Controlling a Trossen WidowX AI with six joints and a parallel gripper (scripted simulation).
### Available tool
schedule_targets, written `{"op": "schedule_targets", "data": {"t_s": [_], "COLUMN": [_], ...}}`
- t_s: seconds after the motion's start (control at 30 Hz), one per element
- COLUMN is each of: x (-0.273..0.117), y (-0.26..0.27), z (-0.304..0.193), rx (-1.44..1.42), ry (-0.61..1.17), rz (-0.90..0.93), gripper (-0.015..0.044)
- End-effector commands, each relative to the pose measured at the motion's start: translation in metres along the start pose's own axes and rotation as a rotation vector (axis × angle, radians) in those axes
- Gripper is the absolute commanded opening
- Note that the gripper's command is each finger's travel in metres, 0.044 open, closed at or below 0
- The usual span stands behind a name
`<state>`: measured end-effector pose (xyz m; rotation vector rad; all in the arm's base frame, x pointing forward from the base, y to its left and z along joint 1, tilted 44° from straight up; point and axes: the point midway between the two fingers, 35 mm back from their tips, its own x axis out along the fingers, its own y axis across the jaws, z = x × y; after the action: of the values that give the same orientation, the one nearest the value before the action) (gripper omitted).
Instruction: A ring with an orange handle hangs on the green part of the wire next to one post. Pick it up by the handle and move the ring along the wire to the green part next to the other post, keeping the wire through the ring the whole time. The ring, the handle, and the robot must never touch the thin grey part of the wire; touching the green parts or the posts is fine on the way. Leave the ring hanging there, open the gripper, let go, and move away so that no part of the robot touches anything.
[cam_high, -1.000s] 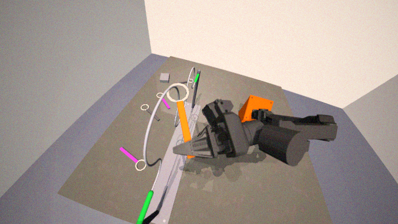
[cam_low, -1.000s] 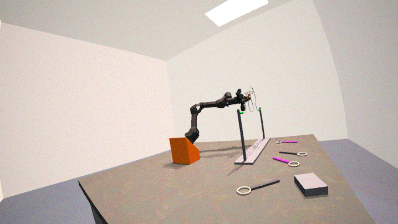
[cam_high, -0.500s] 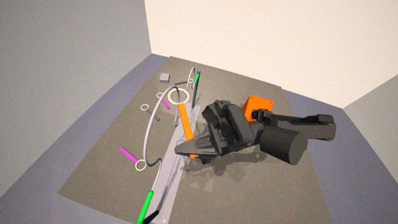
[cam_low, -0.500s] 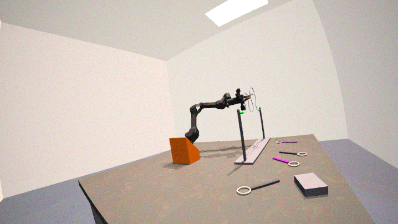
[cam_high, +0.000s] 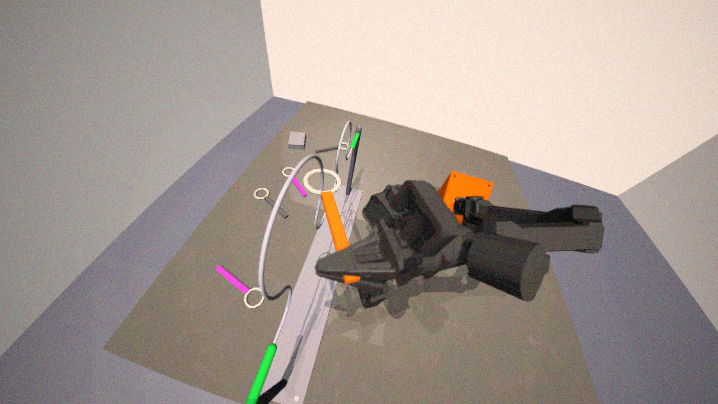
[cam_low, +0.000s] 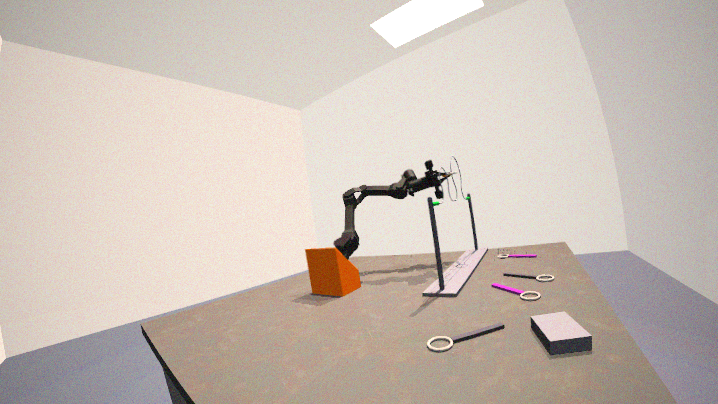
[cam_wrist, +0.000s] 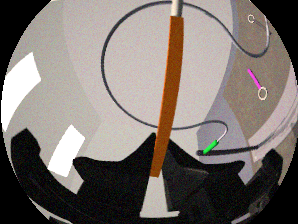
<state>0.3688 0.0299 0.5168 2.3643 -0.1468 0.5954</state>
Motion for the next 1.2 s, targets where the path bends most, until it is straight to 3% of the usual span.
{"op": "schedule_targets", "data": {"t_s": [0.0, 1.17], "x": [0.0002, 0.0006], "y": [-0.0005, 0.007], "z": [0.0015, 0.0017], "rx": [0.052, 0.389], "ry": [-0.009, -0.049], "rz": [0.025, 0.216], "gripper": [-0.015, -0.015]}}
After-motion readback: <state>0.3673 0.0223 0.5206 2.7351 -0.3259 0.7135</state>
